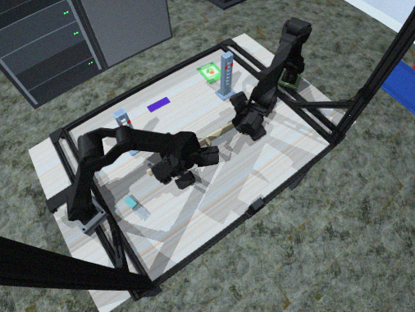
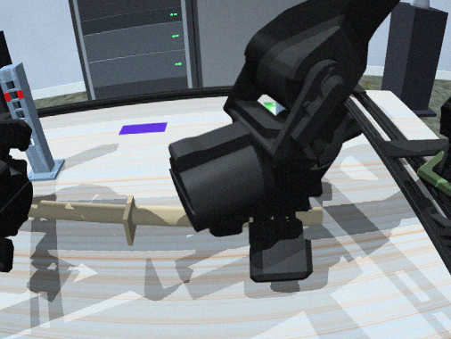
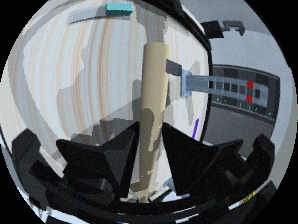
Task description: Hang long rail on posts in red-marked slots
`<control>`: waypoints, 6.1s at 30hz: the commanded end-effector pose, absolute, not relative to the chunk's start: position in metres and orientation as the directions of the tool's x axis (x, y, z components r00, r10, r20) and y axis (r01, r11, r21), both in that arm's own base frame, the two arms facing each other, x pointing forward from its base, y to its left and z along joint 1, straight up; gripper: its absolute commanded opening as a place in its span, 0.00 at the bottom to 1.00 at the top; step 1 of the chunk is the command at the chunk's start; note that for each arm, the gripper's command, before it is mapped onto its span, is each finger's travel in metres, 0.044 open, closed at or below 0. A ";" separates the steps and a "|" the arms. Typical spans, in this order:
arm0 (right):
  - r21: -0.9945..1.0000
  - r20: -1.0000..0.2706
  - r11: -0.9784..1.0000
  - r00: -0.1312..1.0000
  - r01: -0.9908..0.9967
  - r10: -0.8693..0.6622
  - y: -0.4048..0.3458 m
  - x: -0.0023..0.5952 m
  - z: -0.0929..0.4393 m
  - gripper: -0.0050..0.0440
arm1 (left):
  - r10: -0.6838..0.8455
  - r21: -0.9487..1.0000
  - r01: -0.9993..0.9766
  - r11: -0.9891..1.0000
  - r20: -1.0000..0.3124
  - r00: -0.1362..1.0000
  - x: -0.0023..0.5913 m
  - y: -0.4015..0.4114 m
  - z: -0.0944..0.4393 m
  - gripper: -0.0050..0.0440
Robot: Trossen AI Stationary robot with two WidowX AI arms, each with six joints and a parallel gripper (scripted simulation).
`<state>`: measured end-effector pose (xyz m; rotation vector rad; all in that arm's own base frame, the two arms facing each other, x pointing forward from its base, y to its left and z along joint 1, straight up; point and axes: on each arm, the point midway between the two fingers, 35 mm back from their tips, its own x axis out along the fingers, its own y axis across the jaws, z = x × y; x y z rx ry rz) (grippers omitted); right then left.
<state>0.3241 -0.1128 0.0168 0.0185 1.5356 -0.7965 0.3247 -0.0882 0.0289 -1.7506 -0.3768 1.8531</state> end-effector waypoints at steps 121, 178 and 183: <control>0.139 -0.840 0.155 -0.199 -0.978 -0.504 -0.095 0.334 0.046 0.43 | 0.572 -0.563 -0.196 -0.803 -0.820 0.012 0.326 -0.088 0.030 0.10; 0.568 -0.815 -0.666 -0.218 -0.484 -0.536 -0.107 0.330 0.021 0.43 | 0.572 -0.563 -0.196 -0.803 -0.820 0.012 0.326 -0.088 0.030 0.10; 0.568 -0.815 -0.666 -0.219 -0.484 -0.537 -0.111 0.328 0.015 0.43 | 0.572 -0.563 -0.196 -0.803 -0.820 0.012 0.326 -0.088 0.030 0.10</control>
